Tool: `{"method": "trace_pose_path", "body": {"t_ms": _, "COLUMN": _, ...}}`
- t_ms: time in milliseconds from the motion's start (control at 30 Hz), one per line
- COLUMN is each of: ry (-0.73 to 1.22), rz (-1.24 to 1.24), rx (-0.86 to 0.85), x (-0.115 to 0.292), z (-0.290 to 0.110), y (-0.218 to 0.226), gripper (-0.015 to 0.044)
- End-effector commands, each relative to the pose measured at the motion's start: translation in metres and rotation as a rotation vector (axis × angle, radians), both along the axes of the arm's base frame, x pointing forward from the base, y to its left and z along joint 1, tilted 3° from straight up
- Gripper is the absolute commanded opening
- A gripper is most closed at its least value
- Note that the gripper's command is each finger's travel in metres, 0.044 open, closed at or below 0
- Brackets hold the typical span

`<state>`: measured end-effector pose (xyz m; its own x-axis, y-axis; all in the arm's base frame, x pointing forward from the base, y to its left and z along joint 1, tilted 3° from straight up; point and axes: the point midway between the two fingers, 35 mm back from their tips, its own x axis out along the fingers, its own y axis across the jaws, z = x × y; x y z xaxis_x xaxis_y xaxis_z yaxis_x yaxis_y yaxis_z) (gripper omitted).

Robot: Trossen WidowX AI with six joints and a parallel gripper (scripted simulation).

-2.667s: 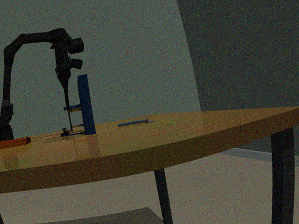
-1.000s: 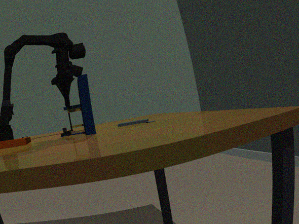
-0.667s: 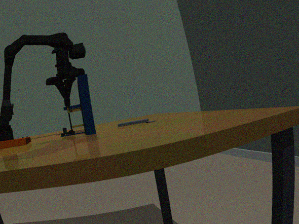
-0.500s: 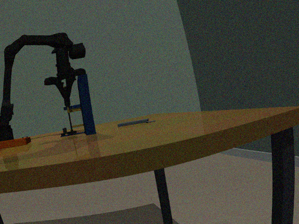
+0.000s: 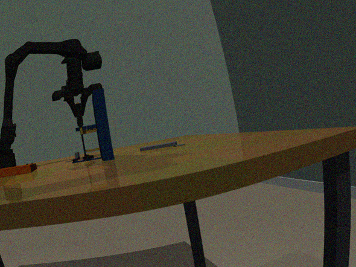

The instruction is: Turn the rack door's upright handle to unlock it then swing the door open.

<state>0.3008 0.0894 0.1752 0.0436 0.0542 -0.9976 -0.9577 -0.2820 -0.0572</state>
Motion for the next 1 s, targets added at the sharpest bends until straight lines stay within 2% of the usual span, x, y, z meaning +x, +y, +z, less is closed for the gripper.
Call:
{"method": "trace_pose_path", "body": {"t_ms": 0, "ry": -0.005, "rz": 0.082, "rx": -0.010, "x": 0.0005, "z": -0.0010, "y": -0.0009, "gripper": 0.0008}}
{"method": "trace_pose_path", "body": {"t_ms": 233, "ry": -0.005, "rz": 0.082, "rx": -0.010, "x": 0.0005, "z": -0.0010, "y": -0.0009, "gripper": 0.0008}}
{"method": "trace_pose_path", "body": {"t_ms": 567, "ry": -0.005, "rz": 0.082, "rx": -0.010, "x": 0.0005, "z": -0.0010, "y": -0.0009, "gripper": 0.0271}}
{"method": "trace_pose_path", "body": {"t_ms": 600, "ry": -0.005, "rz": 0.082, "rx": -0.010, "x": 0.0005, "z": -0.0010, "y": -0.0009, "gripper": 0.0280}}
{"method": "trace_pose_path", "body": {"t_ms": 700, "ry": -0.001, "rz": 0.009, "rx": -0.007, "x": 0.0005, "z": -0.0009, "y": -0.0009, "gripper": 0.0280}}
{"method": "trace_pose_path", "body": {"t_ms": 967, "ry": 0.019, "rz": -0.387, "rx": 0.010, "x": 0.0005, "z": -0.0009, "y": -0.0009, "gripper": 0.0280}}
